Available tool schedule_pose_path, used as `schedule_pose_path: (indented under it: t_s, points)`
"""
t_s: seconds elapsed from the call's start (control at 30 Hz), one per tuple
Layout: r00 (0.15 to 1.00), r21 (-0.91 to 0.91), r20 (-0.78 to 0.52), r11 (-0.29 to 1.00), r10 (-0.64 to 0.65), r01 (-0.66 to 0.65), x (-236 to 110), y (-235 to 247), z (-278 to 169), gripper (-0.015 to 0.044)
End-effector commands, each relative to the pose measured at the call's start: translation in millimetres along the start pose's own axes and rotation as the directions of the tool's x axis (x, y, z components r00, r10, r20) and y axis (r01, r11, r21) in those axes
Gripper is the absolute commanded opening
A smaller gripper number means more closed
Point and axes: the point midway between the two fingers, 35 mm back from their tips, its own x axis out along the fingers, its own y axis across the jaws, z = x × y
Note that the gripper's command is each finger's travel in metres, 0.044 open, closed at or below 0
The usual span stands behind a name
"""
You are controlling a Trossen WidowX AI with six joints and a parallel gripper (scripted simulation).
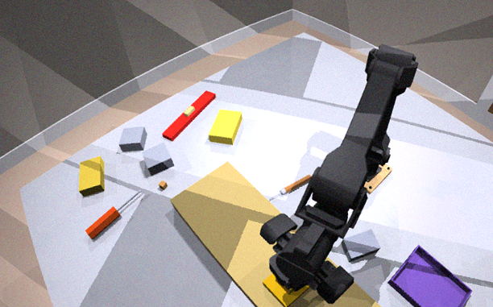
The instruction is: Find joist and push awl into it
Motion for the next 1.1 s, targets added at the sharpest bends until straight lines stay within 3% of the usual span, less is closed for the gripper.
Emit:
schedule_pose_path:
  t_s: [0.0,1.07]
  points:
    - [1.000,-0.003,-0.002,1.000,-0.004,0.004,1,-14,-2,0.0000]
    - [1.000,-0.006,-0.002,1.000,-0.012,0.012,0,-105,-2,0.0000]
